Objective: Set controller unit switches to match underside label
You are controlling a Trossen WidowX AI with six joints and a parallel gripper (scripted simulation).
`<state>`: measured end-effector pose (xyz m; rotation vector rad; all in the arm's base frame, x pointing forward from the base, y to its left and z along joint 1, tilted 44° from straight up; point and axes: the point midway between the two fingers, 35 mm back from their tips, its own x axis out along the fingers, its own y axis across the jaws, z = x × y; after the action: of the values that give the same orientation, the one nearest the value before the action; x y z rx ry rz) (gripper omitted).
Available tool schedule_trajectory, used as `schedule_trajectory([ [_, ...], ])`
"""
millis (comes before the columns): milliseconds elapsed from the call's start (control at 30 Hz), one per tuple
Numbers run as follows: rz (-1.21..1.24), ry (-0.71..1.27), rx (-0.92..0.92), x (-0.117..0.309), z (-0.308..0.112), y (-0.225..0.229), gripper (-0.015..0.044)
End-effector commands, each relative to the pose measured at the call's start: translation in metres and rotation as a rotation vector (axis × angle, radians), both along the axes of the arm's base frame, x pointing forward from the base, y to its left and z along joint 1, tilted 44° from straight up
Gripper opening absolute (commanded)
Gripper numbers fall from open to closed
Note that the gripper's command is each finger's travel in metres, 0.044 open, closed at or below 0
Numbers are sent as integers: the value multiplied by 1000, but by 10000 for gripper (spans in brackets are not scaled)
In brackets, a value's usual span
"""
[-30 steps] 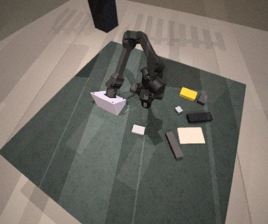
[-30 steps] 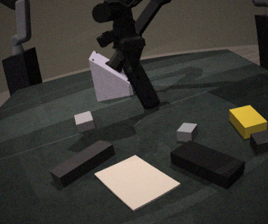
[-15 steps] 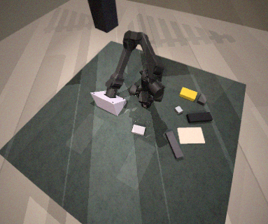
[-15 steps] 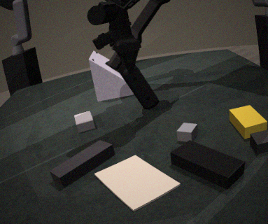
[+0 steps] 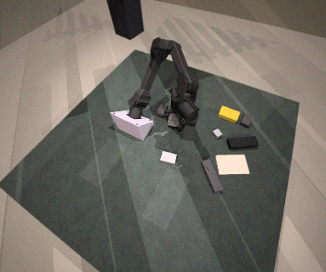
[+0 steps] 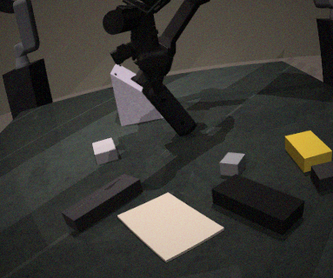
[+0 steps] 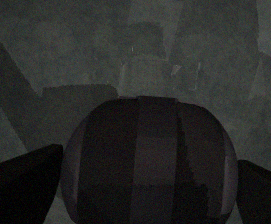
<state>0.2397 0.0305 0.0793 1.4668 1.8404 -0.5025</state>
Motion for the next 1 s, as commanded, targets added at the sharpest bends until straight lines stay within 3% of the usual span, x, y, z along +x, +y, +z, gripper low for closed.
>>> schedule_trajectory([
  [0, 17, 16, 6, -3, -6, 3, 338],
  [967, 17, 15, 5, 2, -27, -5, 338],
])
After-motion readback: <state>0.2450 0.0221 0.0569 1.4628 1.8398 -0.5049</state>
